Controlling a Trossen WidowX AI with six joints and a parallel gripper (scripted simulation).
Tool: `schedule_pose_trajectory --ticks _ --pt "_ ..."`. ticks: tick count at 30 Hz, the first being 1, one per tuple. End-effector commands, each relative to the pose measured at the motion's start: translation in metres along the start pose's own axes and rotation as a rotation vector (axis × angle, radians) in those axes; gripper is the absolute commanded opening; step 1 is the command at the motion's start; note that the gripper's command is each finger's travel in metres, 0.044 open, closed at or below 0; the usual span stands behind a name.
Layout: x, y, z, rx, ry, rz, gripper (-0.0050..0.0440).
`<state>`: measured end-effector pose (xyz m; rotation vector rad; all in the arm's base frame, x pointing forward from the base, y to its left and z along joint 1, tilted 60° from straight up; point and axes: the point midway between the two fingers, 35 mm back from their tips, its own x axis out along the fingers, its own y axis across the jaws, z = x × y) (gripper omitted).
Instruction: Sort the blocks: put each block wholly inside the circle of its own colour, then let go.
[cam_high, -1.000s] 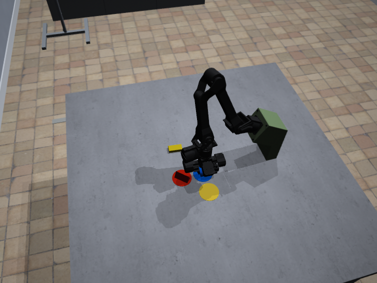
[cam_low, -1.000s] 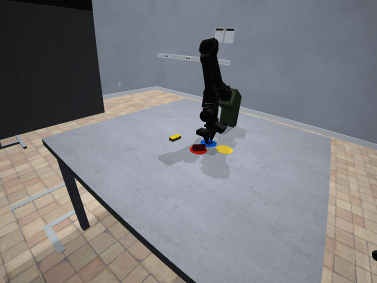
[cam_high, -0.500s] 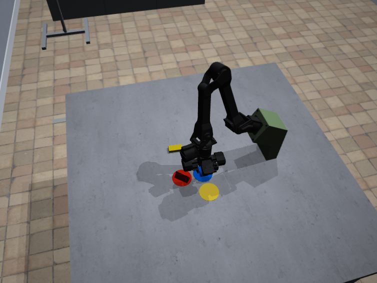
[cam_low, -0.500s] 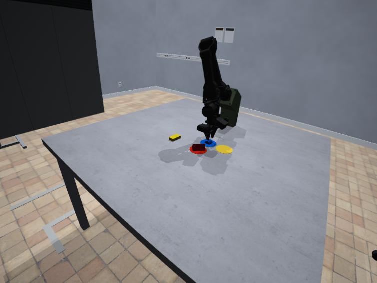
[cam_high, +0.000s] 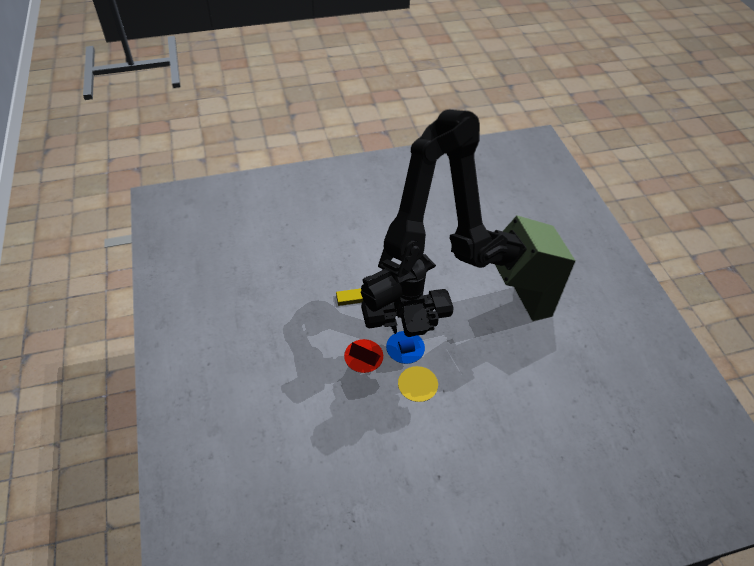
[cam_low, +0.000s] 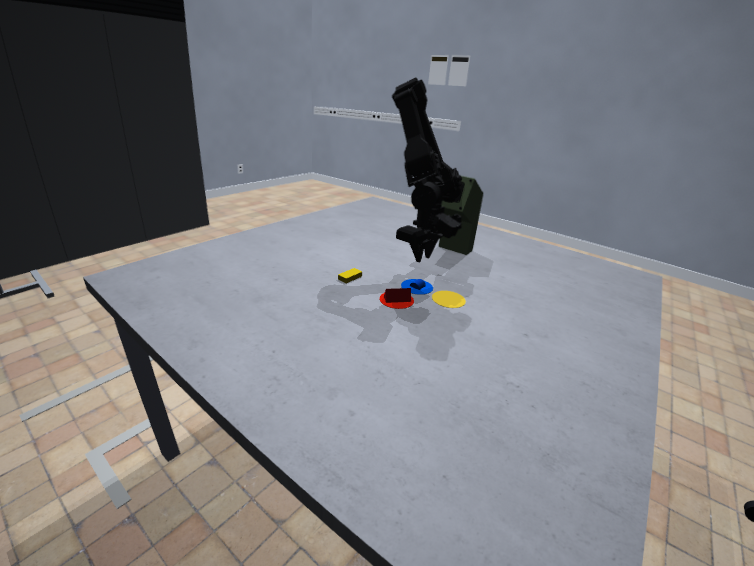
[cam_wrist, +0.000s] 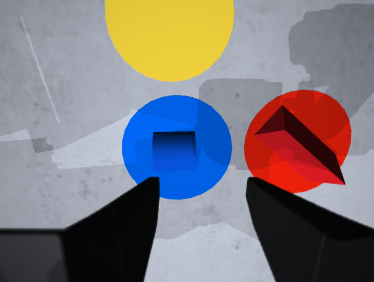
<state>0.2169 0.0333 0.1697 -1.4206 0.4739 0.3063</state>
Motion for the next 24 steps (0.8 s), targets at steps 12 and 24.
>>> schedule_pose_trajectory --ticks 12,24 --pt "-0.040 0.003 -0.013 -0.002 0.006 -0.005 0.0195" --pt "-0.038 0.007 -0.013 -0.013 0.010 0.007 0.0195"
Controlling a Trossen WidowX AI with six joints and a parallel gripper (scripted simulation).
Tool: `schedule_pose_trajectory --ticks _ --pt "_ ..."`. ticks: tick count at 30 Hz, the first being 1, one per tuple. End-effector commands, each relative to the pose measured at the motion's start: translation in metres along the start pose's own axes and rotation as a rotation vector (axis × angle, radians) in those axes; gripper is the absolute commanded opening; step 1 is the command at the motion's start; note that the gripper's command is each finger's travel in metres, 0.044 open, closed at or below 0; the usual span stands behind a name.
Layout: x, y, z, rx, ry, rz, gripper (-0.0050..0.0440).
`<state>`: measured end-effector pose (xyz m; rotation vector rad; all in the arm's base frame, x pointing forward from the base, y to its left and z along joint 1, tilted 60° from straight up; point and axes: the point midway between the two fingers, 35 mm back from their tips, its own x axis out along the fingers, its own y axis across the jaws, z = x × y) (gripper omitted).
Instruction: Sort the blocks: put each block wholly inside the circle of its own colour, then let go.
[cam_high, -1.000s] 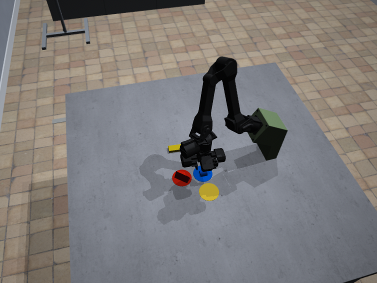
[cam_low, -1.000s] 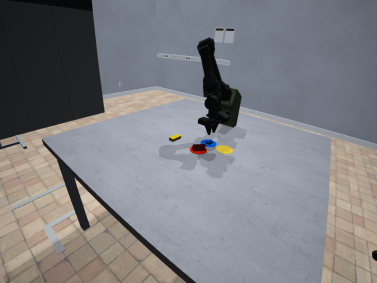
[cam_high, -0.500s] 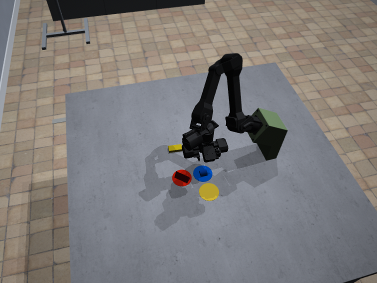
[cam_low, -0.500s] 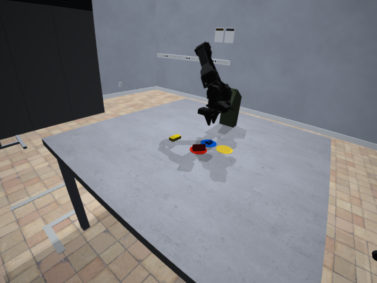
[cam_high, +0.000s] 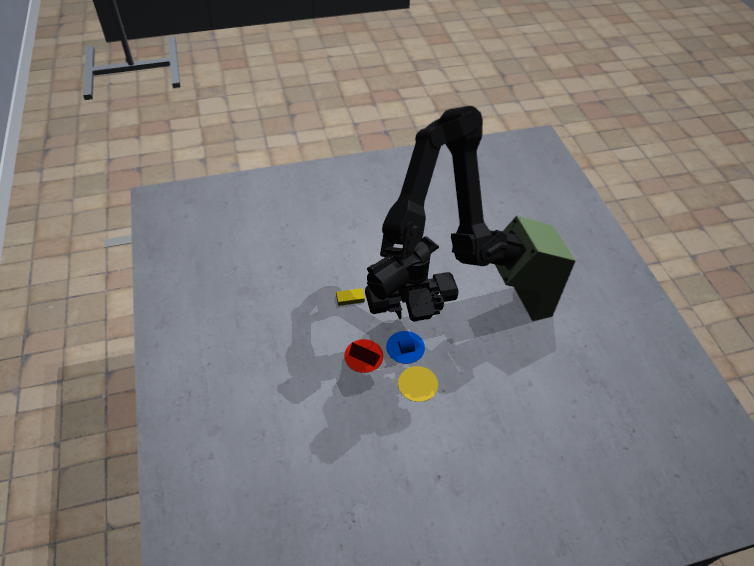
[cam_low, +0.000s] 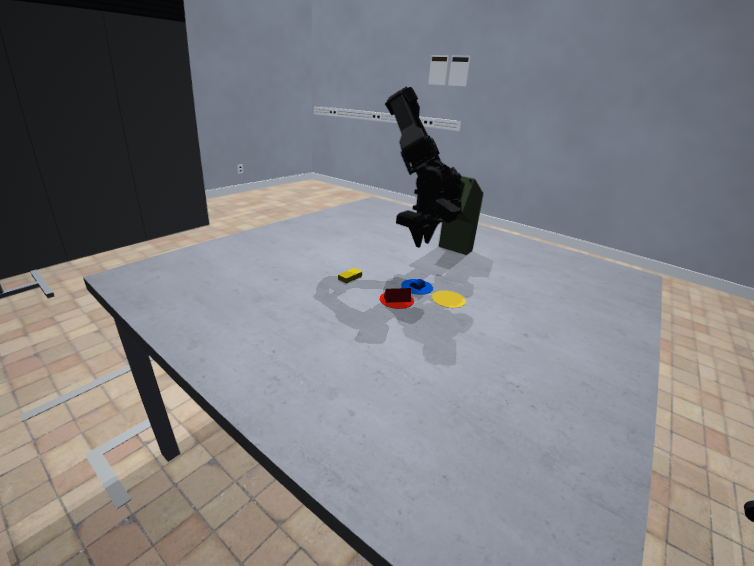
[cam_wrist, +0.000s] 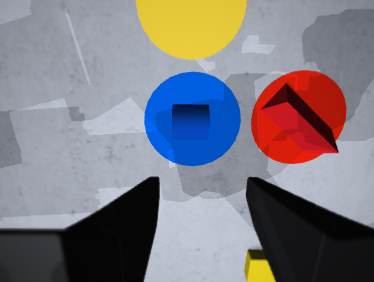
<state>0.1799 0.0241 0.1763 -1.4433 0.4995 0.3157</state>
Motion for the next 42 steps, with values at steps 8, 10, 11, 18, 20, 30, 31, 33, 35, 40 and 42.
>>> schedule_pose_trajectory --ticks 8,10,11,18,20,30,31,33,35,40,42 --pt "-0.003 -0.004 0.000 0.011 -0.007 -0.012 0.0195" --pt "-0.003 -0.004 0.000 0.011 -0.007 -0.012 0.0195" --pt "-0.003 -0.004 0.000 0.011 -0.007 -0.012 0.0195" --pt "-0.003 -0.004 0.000 0.011 -0.007 -0.012 0.0195" --pt "-0.003 -0.004 0.000 0.011 -0.007 -0.012 0.0195" --pt "0.000 -0.009 -0.004 -0.005 0.009 0.032 0.0363" --pt "0.002 -0.011 -0.006 -0.008 0.015 0.048 0.0387" --pt "0.005 -0.015 -0.011 -0.013 0.022 0.079 0.0400" --pt "0.007 -0.019 -0.014 -0.023 0.018 0.106 0.0400" --pt "0.012 -0.027 -0.023 -0.027 0.013 0.146 0.0400" --pt "0.014 -0.031 -0.028 -0.025 0.012 0.158 0.0400"
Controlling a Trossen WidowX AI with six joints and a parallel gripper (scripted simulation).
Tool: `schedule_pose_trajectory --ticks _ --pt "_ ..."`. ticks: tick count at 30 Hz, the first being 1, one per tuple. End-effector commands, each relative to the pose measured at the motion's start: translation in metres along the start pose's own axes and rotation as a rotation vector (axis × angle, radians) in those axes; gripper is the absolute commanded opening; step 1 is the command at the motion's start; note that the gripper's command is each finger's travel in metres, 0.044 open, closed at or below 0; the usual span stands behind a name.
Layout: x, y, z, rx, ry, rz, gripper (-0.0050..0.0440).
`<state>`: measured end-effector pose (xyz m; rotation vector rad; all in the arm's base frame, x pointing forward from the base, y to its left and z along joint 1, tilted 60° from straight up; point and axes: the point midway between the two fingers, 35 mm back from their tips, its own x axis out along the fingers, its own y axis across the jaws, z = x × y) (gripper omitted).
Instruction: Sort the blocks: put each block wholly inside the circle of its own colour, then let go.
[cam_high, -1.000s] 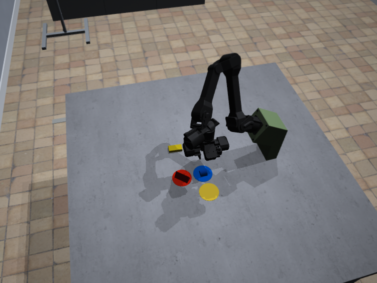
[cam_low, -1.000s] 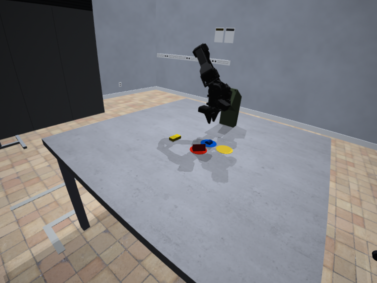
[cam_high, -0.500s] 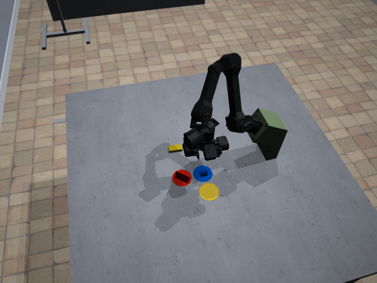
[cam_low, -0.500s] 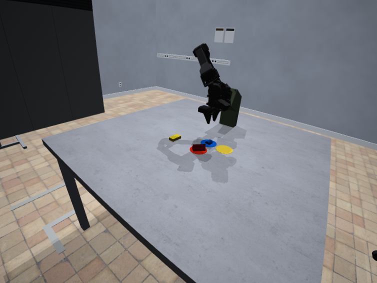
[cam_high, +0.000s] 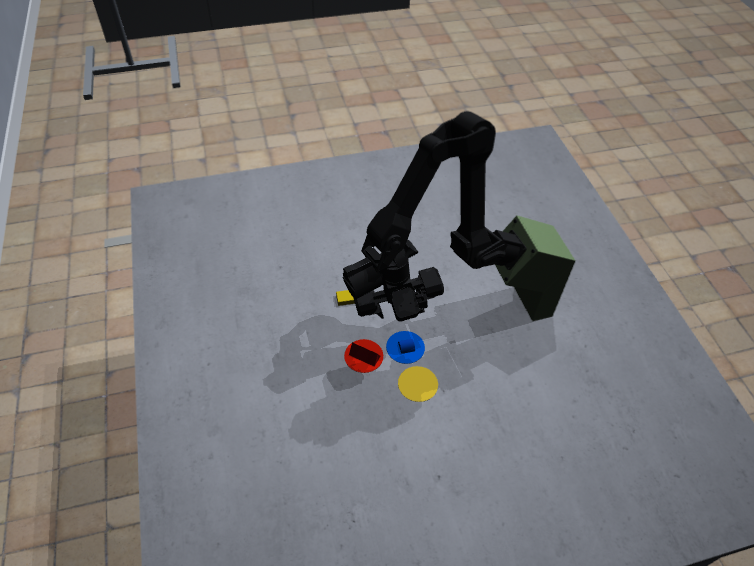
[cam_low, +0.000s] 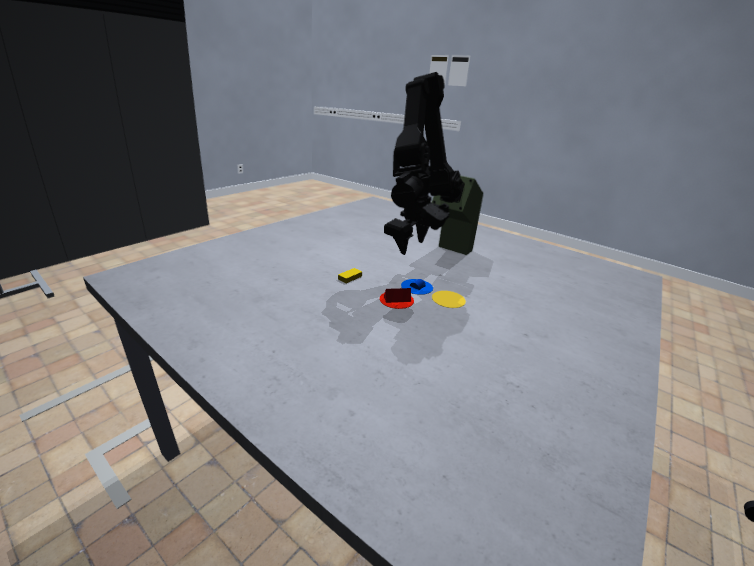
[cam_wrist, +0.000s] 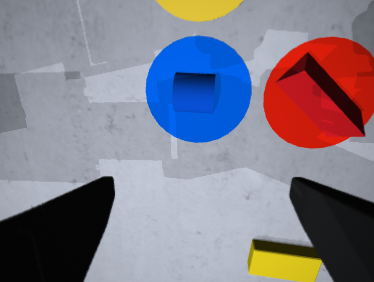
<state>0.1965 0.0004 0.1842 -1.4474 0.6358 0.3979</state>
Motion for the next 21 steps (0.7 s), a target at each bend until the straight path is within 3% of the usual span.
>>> schedule_pose_trajectory --ticks 1,10,21 --pt "0.000 -0.013 -0.007 -0.003 -0.036 0.022 0.0400" --pt "0.005 -0.033 -0.034 0.013 -0.054 0.043 0.0400" --pt "0.002 -0.056 -0.079 0.041 -0.064 -0.003 0.0400"
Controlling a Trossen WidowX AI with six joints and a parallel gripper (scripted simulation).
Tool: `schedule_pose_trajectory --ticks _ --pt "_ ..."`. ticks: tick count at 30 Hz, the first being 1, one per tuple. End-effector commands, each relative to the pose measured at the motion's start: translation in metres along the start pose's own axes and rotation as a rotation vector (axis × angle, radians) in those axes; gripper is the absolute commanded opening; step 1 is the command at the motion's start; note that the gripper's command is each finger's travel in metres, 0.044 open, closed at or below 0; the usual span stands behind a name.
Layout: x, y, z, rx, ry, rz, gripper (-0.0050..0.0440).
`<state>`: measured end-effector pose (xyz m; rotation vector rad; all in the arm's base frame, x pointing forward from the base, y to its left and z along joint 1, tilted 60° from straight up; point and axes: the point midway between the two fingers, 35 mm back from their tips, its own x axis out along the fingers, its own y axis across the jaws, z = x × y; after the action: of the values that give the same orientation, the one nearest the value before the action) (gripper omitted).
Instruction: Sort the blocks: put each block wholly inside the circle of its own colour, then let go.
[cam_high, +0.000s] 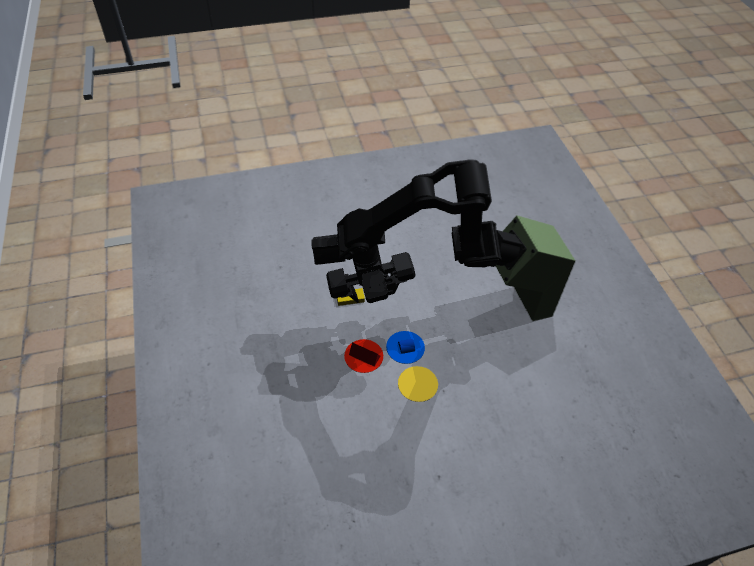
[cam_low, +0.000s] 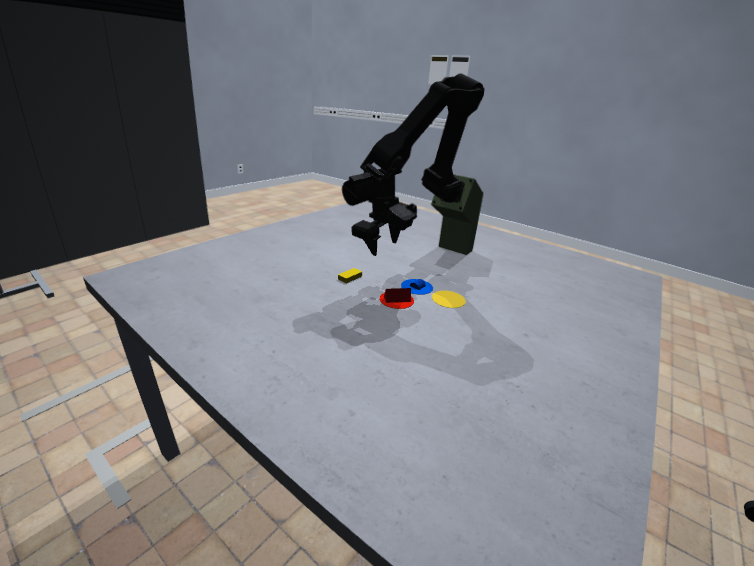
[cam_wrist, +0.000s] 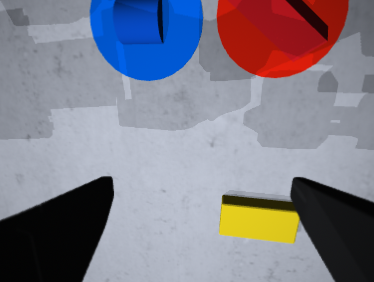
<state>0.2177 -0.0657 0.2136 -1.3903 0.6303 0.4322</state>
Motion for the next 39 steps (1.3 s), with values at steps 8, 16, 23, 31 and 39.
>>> schedule_pose_trajectory --ticks 8,16,23,31,39 --pt "-0.024 -0.035 -0.068 0.004 -0.020 -0.143 0.0400" --pt "-0.030 -0.039 -0.083 0.004 -0.010 -0.176 0.0400" --pt "0.032 -0.038 -0.082 0.034 -0.025 -0.133 0.0400" --pt "0.049 -0.048 -0.081 0.018 -0.014 -0.167 0.0400" --pt "0.067 -0.051 -0.081 0.018 -0.014 -0.167 0.0400"
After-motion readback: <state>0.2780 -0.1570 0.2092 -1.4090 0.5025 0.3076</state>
